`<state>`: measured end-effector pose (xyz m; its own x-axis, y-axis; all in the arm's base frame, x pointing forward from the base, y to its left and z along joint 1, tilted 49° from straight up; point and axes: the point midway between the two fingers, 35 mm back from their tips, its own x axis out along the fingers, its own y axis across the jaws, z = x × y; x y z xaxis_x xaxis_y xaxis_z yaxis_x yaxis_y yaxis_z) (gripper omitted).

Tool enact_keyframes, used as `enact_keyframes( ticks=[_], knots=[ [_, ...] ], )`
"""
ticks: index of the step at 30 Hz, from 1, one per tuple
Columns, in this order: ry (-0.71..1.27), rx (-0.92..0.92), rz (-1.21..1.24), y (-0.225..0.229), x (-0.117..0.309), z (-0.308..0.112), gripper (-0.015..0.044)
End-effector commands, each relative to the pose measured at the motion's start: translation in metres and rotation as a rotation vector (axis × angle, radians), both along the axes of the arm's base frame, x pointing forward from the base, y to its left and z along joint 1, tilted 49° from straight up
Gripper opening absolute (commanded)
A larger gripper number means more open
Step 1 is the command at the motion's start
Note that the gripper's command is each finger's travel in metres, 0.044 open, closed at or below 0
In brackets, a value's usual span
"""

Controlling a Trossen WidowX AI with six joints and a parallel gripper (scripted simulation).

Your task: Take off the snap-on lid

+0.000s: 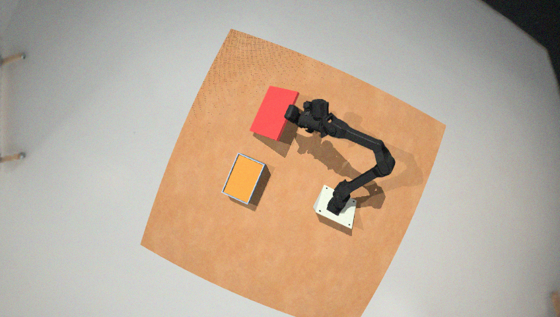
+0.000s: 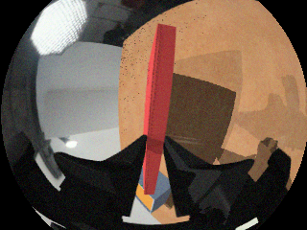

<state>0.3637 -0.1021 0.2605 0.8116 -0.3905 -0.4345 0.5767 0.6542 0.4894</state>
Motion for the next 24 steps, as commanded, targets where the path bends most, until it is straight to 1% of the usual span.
enact_keyframes(
  ticks=[1, 24],
  knots=[
    [-0.001, 0.001, 0.011, -0.001, 0.001, -0.003, 0.0000],
    [-0.001, 0.000, 0.011, -0.015, 0.003, -0.015, 0.0000]
  ],
)
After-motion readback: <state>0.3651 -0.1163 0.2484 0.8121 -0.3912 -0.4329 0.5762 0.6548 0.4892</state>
